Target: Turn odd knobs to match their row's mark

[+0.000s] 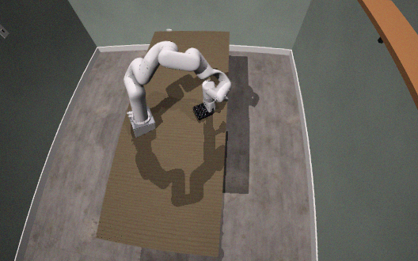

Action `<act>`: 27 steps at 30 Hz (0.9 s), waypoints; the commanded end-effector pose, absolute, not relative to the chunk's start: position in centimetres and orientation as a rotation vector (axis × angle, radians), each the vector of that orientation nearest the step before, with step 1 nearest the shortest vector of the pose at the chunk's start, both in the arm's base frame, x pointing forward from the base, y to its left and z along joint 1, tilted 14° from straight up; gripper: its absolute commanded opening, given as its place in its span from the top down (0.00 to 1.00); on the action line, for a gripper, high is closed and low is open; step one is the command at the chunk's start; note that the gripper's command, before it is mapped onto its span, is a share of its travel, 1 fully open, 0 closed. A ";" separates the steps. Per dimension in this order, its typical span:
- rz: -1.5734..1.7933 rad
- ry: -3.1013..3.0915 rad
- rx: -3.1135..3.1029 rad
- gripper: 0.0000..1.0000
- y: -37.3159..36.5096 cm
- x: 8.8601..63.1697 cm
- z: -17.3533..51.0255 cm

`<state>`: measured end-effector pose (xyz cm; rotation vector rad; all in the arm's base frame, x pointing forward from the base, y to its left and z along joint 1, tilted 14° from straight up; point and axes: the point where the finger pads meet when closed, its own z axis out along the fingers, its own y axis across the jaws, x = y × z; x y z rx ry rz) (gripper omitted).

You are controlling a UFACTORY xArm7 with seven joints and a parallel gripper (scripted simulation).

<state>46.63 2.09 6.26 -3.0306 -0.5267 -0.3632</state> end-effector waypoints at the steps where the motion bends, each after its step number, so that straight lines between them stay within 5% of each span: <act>1: -0.370 -0.561 -3.026 0.92 2.1 46.7 6.4; 23: -0.370 -0.576 -3.024 0.92 2.1 46.7 6.4; 24: -0.370 -0.576 -3.024 0.81 2.1 46.7 6.4; 27: -0.370 -0.576 -3.024 0.81 2.1 46.7 6.4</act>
